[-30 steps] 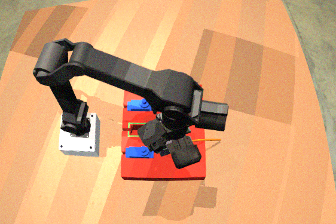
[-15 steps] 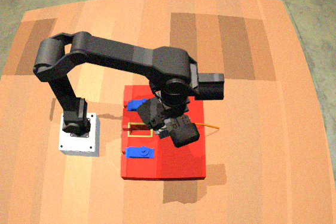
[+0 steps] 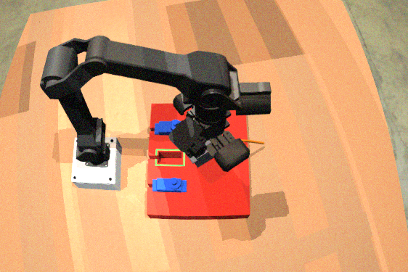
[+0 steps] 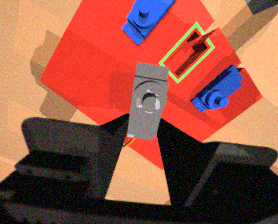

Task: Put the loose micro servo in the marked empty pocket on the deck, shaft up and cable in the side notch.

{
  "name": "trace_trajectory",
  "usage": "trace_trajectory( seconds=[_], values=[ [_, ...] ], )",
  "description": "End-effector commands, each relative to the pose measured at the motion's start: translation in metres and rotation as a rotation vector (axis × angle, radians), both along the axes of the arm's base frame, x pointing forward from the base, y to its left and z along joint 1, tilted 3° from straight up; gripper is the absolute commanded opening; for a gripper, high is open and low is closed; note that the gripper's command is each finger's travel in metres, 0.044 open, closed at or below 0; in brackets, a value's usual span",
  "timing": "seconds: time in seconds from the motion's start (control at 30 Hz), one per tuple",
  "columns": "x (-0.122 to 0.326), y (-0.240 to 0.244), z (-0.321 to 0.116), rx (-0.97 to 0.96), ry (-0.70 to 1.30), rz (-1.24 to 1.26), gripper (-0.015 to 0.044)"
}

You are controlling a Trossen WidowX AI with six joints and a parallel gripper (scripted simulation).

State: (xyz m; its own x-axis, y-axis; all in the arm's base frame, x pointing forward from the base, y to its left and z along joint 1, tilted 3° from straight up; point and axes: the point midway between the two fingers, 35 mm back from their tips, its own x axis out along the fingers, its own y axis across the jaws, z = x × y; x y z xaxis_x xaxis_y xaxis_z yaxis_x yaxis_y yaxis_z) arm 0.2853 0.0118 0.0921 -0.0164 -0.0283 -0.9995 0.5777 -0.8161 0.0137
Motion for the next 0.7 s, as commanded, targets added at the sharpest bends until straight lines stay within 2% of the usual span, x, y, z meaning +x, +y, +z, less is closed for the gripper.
trace_trajectory(
  seconds=[0.0, 0.67],
  values=[
    [0.0003, 0.001, 0.0004, 0.006, 0.001, 0.153, 0.0],
    [0.0003, 0.001, 0.0004, 0.016, 0.019, 0.85, 0.0]
  ],
)
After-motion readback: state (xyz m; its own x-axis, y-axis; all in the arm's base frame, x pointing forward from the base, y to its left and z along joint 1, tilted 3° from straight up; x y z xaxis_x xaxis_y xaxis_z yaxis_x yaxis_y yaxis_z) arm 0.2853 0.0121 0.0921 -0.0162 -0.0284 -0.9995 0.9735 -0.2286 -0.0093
